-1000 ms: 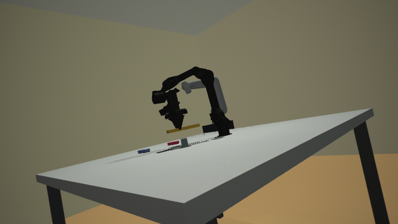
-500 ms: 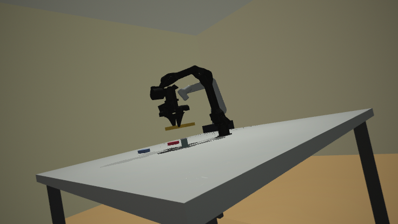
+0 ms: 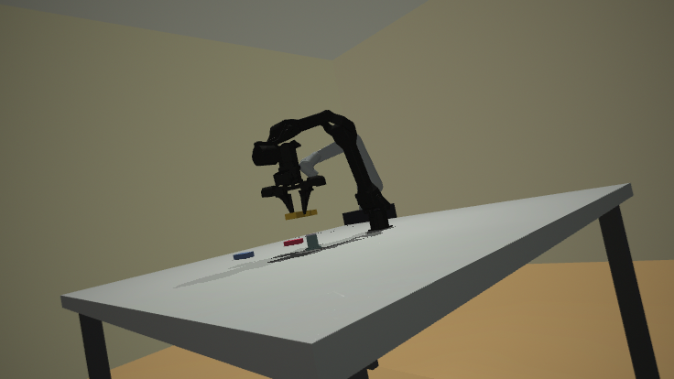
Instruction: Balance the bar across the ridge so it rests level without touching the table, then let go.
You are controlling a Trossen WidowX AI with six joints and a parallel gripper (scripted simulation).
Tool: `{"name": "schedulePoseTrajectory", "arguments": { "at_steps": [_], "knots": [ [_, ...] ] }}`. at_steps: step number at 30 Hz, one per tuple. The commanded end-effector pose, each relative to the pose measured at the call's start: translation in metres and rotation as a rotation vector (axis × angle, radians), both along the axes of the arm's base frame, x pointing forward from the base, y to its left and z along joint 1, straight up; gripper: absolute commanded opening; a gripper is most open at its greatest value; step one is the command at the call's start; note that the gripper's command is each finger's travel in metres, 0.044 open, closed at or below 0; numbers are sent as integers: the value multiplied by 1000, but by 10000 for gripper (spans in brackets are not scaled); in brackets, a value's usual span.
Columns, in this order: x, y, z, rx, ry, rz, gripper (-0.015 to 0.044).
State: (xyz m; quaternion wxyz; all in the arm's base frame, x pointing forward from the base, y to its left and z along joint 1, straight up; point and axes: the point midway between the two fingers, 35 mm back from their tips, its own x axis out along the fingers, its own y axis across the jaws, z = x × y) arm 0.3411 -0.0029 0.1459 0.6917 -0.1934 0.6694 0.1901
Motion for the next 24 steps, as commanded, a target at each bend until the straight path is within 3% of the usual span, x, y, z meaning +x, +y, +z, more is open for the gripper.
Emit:
{"name": "schedulePoseTrajectory", "arguments": {
  "at_steps": [1, 12, 24],
  "knots": [
    [7, 10, 0, -7, -2, 98, 0],
    [17, 49, 0, -12, -4, 374, 0],
    [16, 56, -12, -12, -4, 399, 0]
  ]
}}
